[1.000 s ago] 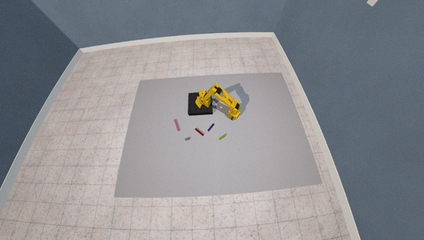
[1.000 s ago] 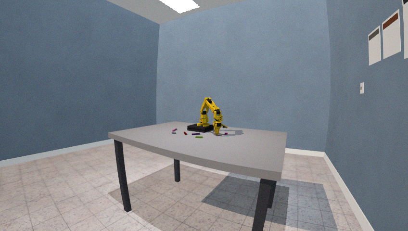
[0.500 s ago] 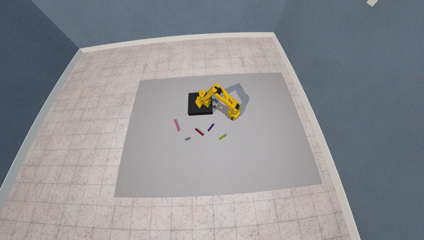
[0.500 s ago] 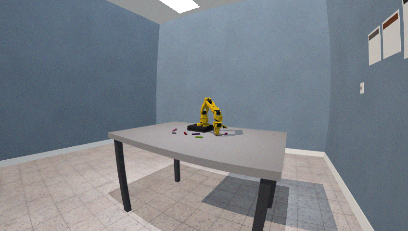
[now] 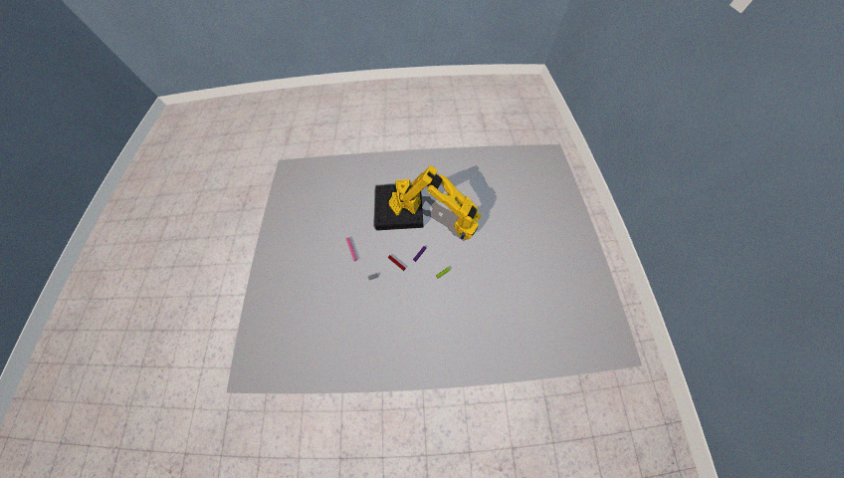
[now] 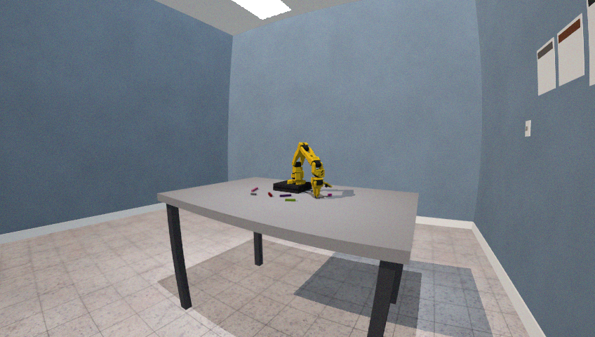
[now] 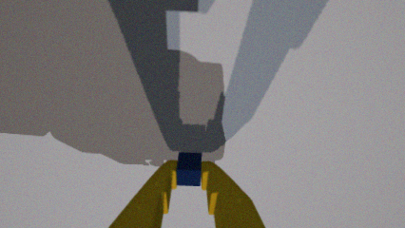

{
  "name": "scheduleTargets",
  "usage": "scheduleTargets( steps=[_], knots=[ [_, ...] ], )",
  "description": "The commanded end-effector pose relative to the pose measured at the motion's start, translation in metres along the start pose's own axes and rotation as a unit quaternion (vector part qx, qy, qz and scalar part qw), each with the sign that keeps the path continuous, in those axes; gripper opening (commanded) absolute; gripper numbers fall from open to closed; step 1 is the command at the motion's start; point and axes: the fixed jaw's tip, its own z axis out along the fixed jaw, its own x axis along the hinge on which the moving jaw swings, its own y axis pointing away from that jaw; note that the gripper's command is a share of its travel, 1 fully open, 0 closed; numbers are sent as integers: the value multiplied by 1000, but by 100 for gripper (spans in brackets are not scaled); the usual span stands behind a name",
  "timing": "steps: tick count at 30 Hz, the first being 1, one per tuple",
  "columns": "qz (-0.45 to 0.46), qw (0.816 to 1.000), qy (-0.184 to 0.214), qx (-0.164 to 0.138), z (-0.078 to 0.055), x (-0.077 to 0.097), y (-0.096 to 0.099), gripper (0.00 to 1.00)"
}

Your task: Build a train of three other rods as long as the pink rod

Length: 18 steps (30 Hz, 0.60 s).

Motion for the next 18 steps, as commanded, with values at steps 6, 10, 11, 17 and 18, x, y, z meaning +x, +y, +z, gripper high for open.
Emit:
scheduleTargets(
  steps=[6,10,11,17,18],
  knots=[
    [0,1000,0,-4,3,-1,2,1],
    [0,1000,0,-4,3,-1,2,3],
    [0,1000,0,-4,3,-1,2,3],
    [0,1000,0,-4,3,-1,2,6],
    [0,1000,0,-4,3,-1,2,6]
  ],
)
